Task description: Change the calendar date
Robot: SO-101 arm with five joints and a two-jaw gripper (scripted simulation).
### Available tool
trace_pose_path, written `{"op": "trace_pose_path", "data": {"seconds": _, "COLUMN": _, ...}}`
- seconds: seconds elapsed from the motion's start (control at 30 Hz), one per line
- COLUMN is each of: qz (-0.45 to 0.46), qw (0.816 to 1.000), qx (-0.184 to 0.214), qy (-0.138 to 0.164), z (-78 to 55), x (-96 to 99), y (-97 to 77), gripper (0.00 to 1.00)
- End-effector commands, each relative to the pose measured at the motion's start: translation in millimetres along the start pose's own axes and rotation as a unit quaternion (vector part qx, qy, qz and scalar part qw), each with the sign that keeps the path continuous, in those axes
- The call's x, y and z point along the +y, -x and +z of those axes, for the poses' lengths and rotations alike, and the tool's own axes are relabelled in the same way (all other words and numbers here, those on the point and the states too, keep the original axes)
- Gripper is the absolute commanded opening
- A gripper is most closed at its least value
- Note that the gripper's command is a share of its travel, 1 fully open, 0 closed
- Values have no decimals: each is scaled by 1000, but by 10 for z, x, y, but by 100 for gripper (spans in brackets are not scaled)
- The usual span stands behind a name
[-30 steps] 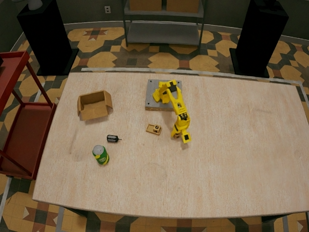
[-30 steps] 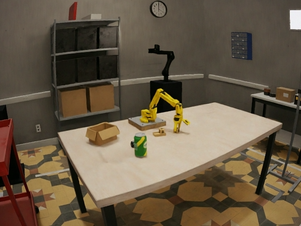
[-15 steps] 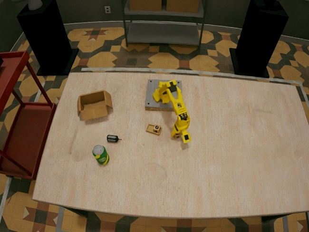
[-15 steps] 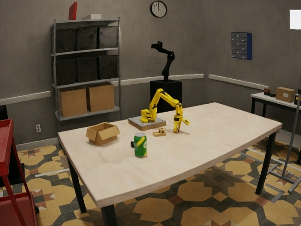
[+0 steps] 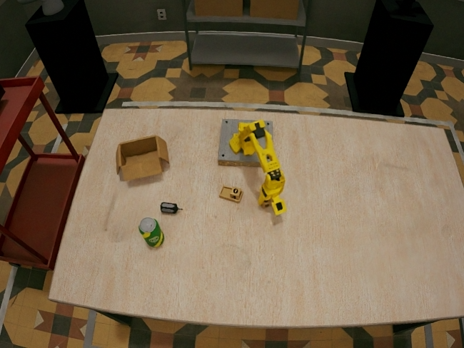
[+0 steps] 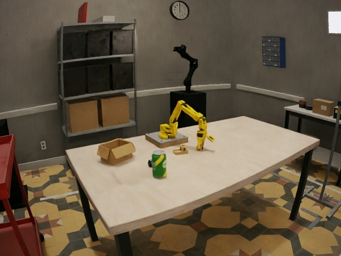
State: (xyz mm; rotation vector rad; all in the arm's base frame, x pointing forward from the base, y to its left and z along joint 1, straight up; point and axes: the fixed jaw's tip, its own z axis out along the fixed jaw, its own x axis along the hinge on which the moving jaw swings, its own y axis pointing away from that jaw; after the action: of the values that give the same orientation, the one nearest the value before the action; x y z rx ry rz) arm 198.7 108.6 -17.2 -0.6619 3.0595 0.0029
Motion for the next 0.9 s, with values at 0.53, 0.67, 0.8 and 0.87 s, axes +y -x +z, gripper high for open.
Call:
{"op": "trace_pose_path", "data": {"seconds": 0.53, "qz": -1, "qw": 1000, "qx": 9, "qy": 0, "z": 40, "x": -64, "y": -38, "gripper": 21}}
{"op": "trace_pose_path", "data": {"seconds": 0.67, "qz": -1, "qw": 1000, "qx": 9, "qy": 0, "z": 40, "x": -65, "y": -38, "gripper": 21}}
{"op": "trace_pose_path", "data": {"seconds": 0.8, "qz": -1, "qw": 1000, "qx": 9, "qy": 0, "z": 40, "x": -65, "y": -38, "gripper": 21}}
{"op": "trace_pose_path", "data": {"seconds": 0.87, "qz": -1, "qw": 1000, "qx": 9, "qy": 0, "z": 40, "x": -65, "y": -38, "gripper": 21}}
